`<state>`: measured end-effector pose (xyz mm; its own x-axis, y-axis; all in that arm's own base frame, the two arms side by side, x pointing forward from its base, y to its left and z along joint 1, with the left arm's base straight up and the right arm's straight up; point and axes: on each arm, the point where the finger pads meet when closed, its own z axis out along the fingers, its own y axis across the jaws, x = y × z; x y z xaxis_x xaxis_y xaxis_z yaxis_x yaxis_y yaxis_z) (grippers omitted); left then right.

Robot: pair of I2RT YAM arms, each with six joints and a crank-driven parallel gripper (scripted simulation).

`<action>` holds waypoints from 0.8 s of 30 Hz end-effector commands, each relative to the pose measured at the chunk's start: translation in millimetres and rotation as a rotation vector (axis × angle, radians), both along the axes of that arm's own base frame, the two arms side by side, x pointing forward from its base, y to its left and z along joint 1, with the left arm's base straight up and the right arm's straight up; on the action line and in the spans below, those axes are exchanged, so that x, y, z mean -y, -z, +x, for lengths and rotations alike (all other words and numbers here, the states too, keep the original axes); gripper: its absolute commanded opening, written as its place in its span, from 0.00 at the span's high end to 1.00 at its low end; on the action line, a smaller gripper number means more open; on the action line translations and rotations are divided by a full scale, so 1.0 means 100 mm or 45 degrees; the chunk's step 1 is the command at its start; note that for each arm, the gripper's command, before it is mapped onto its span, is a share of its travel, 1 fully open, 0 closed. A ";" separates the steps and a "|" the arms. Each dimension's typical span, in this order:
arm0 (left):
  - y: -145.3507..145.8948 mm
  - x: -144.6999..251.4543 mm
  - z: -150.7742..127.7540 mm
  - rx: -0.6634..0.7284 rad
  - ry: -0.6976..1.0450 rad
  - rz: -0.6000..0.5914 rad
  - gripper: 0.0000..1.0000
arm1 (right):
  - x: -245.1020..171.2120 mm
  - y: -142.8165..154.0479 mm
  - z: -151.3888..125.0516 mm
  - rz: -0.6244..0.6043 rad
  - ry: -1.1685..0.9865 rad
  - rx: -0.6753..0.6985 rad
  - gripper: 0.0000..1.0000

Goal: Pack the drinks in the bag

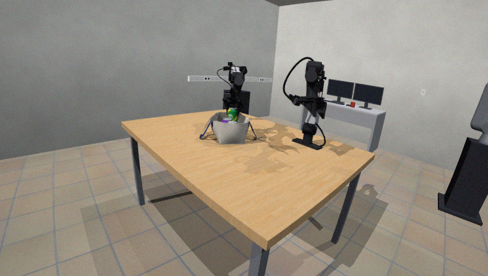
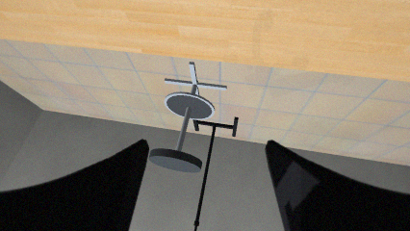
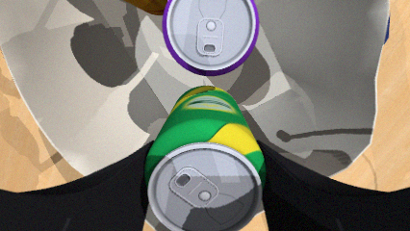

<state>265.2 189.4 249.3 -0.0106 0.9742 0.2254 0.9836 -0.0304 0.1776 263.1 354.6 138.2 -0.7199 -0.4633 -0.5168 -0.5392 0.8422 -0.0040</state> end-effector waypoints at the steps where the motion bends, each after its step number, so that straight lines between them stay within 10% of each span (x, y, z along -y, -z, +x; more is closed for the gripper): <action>1: -0.16 0.01 0.05 0.057 -0.006 0.025 0.09 | -0.19 -0.40 0.21 0.211 0.013 0.143 0.26; 24: -0.18 0.01 0.06 0.063 -0.002 0.034 0.09 | -0.30 -0.30 0.23 0.237 0.004 0.168 0.26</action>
